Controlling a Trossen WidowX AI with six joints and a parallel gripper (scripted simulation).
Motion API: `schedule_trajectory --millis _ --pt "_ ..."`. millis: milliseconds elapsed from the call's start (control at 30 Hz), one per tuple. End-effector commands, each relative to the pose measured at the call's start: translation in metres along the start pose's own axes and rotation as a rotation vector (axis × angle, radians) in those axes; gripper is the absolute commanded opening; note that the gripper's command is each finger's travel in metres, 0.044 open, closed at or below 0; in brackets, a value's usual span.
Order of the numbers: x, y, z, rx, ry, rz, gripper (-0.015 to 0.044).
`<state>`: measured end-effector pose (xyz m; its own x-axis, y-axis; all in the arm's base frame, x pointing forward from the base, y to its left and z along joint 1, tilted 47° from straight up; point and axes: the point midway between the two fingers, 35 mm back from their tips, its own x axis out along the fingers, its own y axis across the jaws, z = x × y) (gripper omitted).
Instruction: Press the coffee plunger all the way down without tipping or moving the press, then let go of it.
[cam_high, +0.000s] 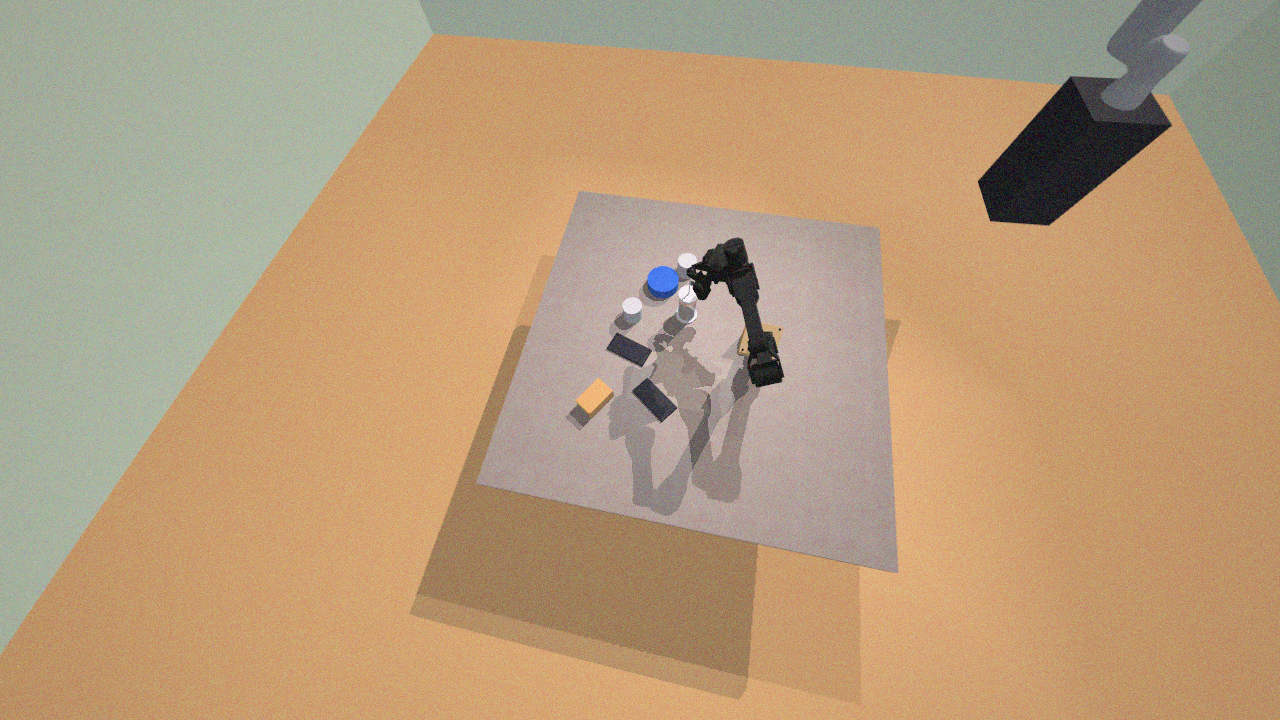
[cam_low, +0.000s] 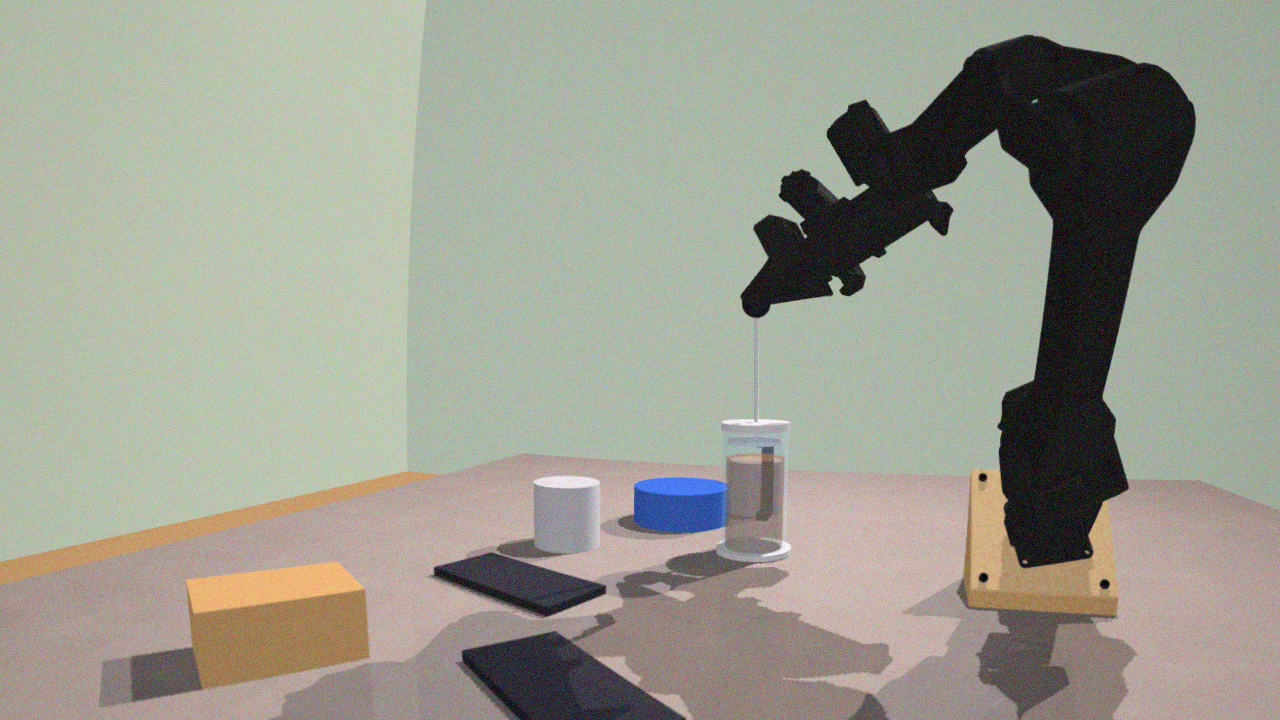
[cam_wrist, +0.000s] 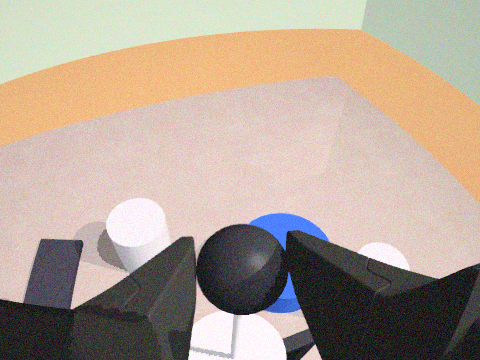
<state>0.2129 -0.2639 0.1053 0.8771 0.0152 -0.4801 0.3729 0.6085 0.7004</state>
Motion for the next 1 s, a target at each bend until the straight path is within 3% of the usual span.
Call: schedule_trajectory --millis 0,967 --pt "0.007 -0.001 -0.012 0.012 0.020 -0.003 0.0119" --pt "0.035 -0.004 -0.051 0.011 0.021 -0.005 0.0119"
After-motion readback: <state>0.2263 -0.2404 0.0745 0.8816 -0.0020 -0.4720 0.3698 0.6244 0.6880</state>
